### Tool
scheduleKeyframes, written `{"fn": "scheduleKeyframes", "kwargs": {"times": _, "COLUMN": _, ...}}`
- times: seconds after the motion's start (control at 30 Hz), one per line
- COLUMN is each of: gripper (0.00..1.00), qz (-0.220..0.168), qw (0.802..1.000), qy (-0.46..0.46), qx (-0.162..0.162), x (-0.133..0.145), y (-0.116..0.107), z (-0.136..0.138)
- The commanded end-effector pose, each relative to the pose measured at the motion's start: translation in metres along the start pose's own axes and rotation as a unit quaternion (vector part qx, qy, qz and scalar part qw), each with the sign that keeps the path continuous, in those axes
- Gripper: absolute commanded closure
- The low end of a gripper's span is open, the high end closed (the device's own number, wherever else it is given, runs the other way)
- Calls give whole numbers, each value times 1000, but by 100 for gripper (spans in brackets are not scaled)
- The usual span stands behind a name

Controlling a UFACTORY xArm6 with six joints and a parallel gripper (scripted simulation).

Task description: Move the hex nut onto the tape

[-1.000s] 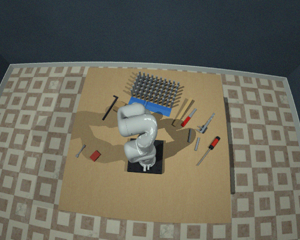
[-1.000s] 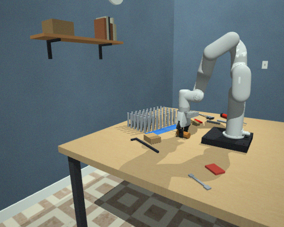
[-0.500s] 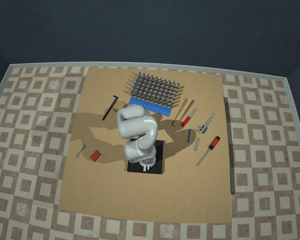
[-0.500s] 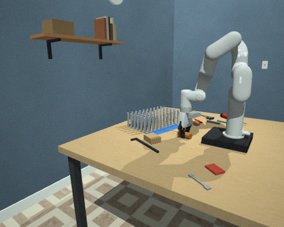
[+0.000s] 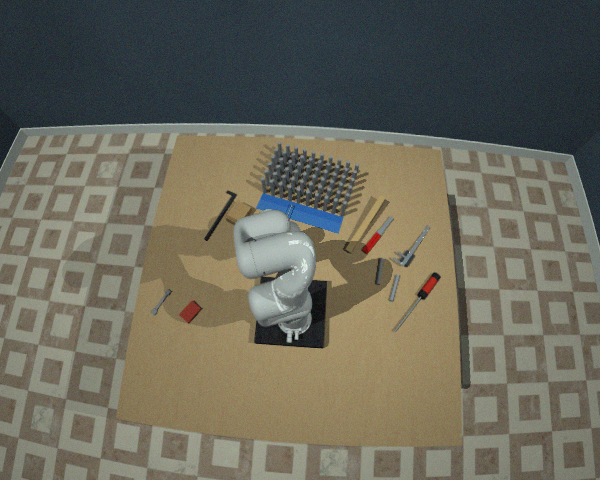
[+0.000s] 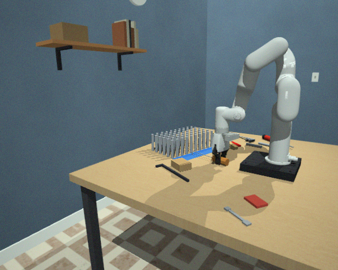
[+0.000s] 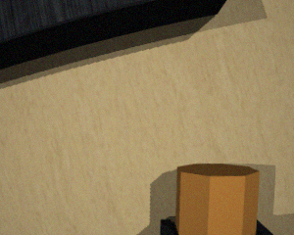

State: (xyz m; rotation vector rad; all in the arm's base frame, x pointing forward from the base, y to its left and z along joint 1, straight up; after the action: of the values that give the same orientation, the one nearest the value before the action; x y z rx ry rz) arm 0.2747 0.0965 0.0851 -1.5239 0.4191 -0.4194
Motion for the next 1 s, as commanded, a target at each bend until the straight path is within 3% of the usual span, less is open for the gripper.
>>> {"fn": "scheduleKeyframes", "kwargs": {"times": 0.0, "gripper": 100, "qz": -1, "qw": 1000, "qy": 0, "qx": 1, "x": 1, "y": -1, "z": 1}}
{"fn": "scheduleKeyframes", "kwargs": {"times": 0.97, "gripper": 100, "qz": 0, "qw": 1000, "qy": 0, "qx": 1, "x": 1, "y": -18, "z": 1}}
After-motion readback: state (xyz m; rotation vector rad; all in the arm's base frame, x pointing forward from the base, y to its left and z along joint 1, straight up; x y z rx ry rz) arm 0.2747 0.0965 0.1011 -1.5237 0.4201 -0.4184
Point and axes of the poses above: the point where the finger pads meet when closed, its own y axis out along the fingers, its own z axis across the jaws, x = y × z, the point moved 10 cm from there along -y, back along the fingers, and after that the axes turned 15 degrees about y, right-handed, at the moved point
